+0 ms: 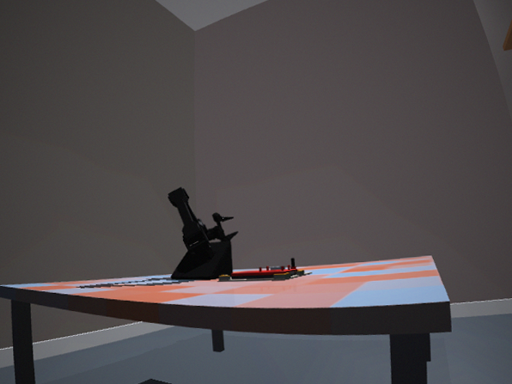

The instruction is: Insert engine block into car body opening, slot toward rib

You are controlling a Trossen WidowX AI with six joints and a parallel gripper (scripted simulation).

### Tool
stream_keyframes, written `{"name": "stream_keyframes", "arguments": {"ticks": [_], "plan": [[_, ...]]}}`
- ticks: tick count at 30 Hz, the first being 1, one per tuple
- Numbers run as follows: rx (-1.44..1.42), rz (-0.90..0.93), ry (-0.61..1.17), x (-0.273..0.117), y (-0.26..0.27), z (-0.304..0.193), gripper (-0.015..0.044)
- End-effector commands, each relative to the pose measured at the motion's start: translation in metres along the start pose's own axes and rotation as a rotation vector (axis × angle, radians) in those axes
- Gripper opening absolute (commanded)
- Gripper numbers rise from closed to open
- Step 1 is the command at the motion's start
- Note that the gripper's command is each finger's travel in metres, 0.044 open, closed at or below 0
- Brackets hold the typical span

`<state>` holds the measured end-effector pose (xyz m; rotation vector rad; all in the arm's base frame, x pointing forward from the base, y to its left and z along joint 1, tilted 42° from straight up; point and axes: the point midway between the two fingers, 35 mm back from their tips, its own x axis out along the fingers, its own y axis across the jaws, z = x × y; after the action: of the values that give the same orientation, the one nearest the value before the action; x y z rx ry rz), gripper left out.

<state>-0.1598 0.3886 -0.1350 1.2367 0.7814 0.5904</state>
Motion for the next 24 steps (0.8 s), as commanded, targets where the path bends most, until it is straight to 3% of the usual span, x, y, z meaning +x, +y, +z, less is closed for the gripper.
{"name": "stream_keyframes", "arguments": {"ticks": [1,6,24], "plan": [[0.000,0.000,0.000,0.000,0.000,0.000,0.0426],[-0.030,-0.070,-0.001,0.023,-0.001,0.000,0.0440],[-0.424,-0.318,-0.145,0.101,0.006,0.070,0.0440]]}}
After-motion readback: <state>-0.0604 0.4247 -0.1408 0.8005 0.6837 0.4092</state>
